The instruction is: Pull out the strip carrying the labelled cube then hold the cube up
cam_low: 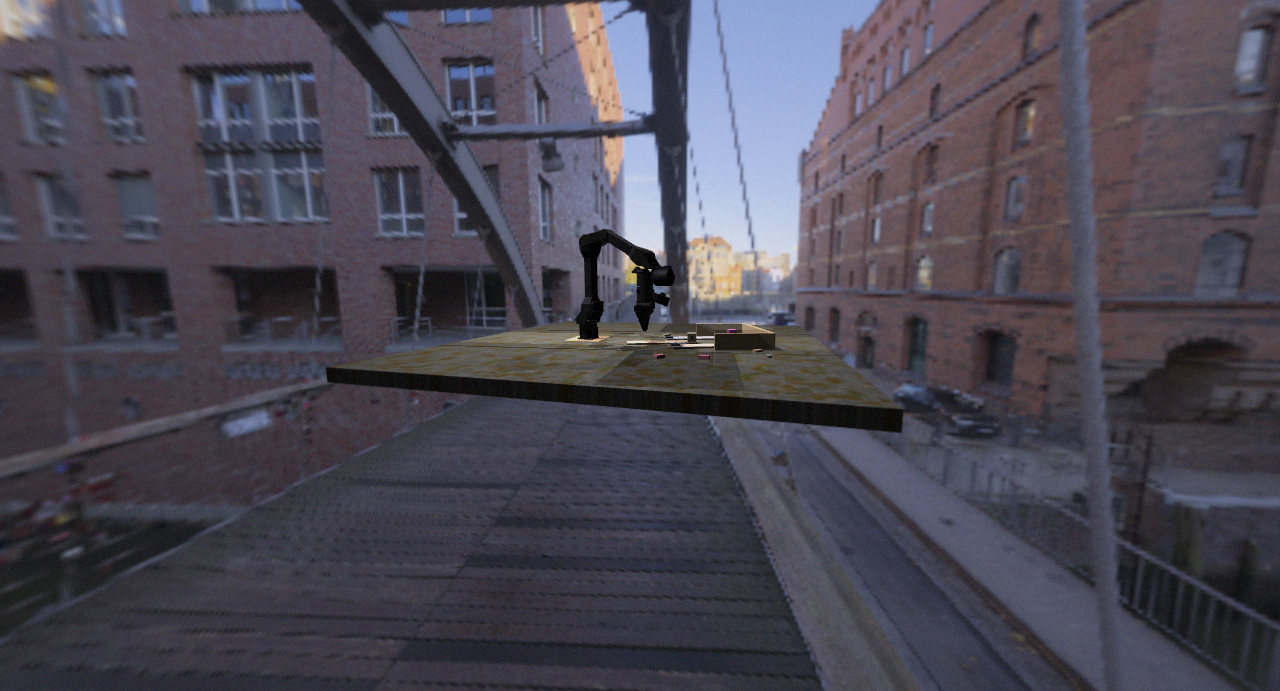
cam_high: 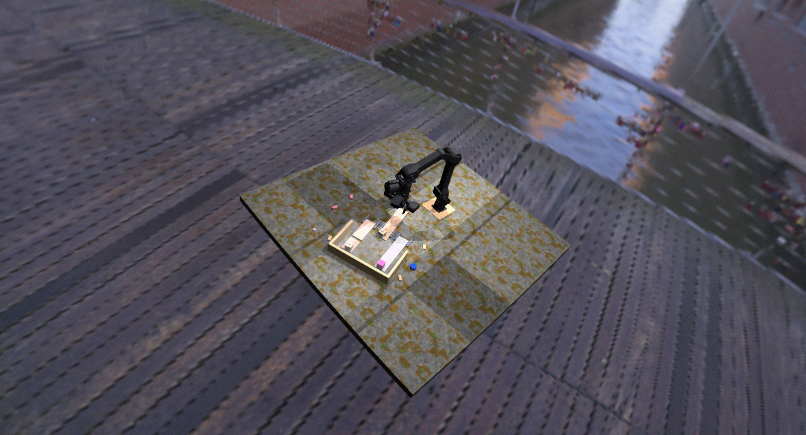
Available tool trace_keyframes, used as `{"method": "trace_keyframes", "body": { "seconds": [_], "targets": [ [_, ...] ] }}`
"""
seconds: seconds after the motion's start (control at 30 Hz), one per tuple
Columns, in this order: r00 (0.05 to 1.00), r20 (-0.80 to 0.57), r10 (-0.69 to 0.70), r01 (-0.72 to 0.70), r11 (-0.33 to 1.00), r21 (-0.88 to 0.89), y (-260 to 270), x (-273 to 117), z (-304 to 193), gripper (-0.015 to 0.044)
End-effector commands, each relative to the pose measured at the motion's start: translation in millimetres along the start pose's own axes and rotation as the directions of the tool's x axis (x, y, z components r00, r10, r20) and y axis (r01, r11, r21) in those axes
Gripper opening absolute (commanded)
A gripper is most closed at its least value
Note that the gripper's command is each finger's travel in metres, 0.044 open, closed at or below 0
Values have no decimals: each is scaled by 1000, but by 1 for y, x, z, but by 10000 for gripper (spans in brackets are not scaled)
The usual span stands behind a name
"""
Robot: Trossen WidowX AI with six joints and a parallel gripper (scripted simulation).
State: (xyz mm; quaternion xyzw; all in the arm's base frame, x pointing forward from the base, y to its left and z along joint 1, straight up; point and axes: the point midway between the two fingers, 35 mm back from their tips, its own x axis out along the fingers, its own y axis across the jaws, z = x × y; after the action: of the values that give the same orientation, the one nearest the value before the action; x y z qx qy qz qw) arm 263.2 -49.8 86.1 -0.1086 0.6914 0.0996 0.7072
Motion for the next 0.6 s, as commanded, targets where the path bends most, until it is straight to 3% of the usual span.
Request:
{"method": "trace_keyframes", "body": {
  "seconds": [0.0,0.1,0.57],
  "targets": [
    [1000,1,0,0,1000,12,2,-2,15,368],
    [1000,2,1,-1,1000,12,4,-3,26,440],
    [1000,6,1,-1,1000,12,10,-10,75,440]
  ]
}}
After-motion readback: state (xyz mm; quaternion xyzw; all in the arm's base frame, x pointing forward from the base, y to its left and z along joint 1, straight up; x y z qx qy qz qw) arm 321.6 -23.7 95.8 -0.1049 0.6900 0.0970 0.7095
